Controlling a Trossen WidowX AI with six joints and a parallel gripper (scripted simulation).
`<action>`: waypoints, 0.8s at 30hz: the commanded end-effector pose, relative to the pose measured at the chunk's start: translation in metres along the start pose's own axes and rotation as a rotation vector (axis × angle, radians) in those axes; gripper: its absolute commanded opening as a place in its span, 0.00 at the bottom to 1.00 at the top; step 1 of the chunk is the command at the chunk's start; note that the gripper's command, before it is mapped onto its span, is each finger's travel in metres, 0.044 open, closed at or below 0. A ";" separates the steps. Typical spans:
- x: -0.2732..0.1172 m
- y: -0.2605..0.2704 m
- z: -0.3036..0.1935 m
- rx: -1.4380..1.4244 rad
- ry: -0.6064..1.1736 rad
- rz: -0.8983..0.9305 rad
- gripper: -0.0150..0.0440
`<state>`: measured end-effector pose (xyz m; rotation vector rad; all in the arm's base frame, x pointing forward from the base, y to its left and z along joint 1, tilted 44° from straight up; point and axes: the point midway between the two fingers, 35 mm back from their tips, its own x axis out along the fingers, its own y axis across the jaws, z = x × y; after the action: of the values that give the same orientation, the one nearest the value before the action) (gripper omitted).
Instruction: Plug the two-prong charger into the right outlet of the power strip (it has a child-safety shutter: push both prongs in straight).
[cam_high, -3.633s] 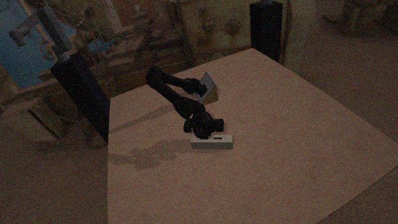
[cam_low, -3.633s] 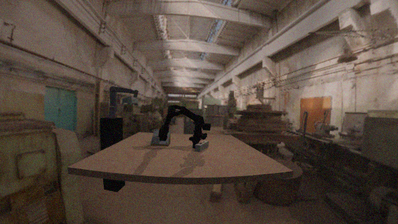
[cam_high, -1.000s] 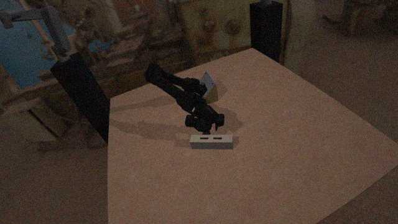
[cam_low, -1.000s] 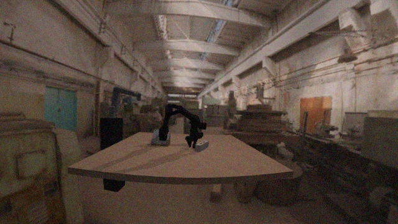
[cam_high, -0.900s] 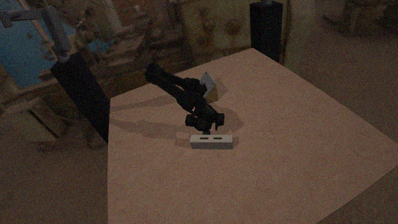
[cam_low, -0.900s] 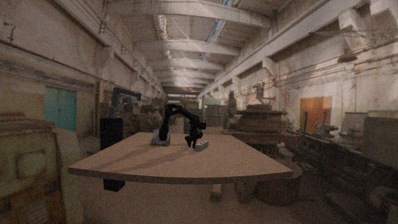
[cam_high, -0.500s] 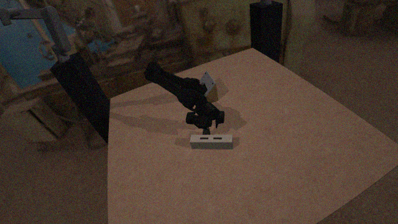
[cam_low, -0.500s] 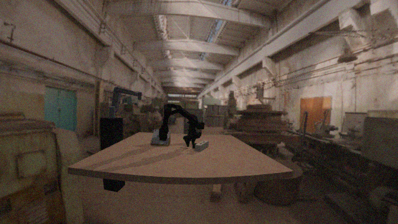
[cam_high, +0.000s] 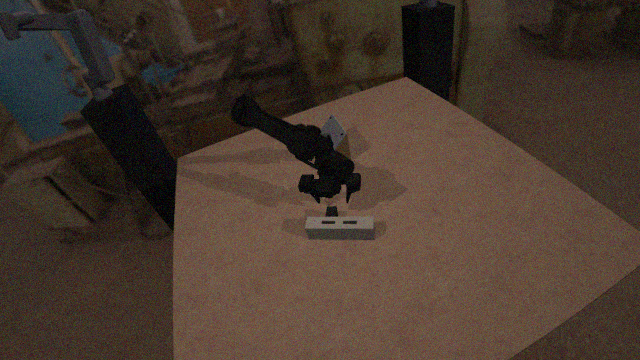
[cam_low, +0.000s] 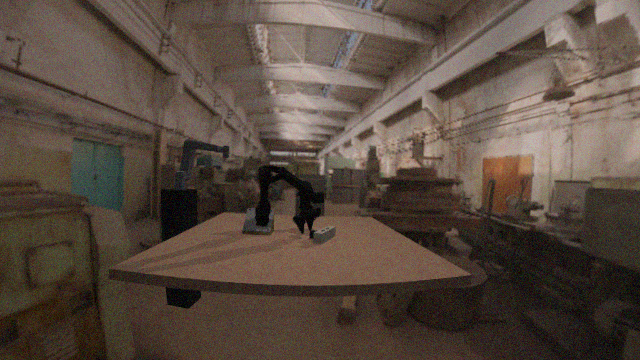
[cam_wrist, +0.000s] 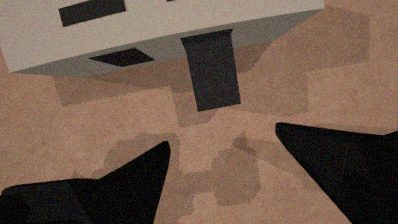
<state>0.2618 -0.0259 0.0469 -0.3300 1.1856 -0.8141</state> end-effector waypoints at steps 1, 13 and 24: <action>-0.031 0.002 0.009 -0.016 -0.240 0.006 1.00; -0.060 0.000 0.014 0.004 -0.444 0.011 1.00; -0.060 0.000 0.014 0.004 -0.444 0.011 1.00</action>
<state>0.2667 0.0148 0.0930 -0.4656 0.7718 -0.6884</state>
